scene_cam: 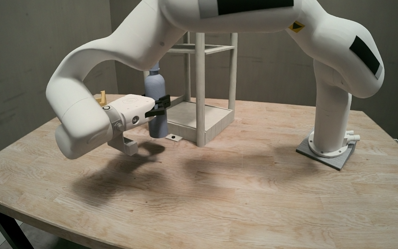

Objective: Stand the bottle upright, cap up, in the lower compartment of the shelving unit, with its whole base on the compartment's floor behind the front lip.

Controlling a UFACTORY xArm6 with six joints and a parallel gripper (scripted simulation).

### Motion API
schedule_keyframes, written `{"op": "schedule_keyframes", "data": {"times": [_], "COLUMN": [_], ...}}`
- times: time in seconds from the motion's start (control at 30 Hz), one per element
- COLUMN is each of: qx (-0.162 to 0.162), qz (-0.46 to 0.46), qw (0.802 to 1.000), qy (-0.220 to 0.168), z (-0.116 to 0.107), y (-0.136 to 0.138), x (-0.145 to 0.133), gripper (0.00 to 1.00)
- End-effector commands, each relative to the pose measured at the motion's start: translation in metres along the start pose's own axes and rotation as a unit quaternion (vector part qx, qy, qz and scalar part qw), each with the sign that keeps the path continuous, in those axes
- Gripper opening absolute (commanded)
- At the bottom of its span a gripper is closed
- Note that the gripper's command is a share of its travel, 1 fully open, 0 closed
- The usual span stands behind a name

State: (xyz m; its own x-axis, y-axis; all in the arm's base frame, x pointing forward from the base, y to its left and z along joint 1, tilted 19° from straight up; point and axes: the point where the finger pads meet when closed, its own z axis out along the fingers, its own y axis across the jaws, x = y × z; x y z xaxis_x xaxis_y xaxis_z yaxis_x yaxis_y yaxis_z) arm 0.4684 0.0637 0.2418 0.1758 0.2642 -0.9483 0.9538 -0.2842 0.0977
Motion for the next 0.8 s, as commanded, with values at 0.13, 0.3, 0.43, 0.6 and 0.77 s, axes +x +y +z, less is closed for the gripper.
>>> {"op": "schedule_keyframes", "data": {"times": [0.13,0.3,0.43,0.6,0.77], "qx": [0.001,0.001,0.001,0.001,0.001], "qz": [0.001,0.001,0.001,0.001,0.001], "qw": [1.000,1.000,1.000,1.000,1.000], "qy": [0.001,0.001,0.001,0.001,0.001], "z": [-0.0009,-0.0009,-0.0009,-0.0007,0.0004], "y": [0.0150,0.0165,0.0166,0.0166,0.0166], "x": [-0.0014,-0.0014,-0.0014,-0.0014,-0.0014], "gripper": [0.00,0.00,0.00,0.00,0.00]}}
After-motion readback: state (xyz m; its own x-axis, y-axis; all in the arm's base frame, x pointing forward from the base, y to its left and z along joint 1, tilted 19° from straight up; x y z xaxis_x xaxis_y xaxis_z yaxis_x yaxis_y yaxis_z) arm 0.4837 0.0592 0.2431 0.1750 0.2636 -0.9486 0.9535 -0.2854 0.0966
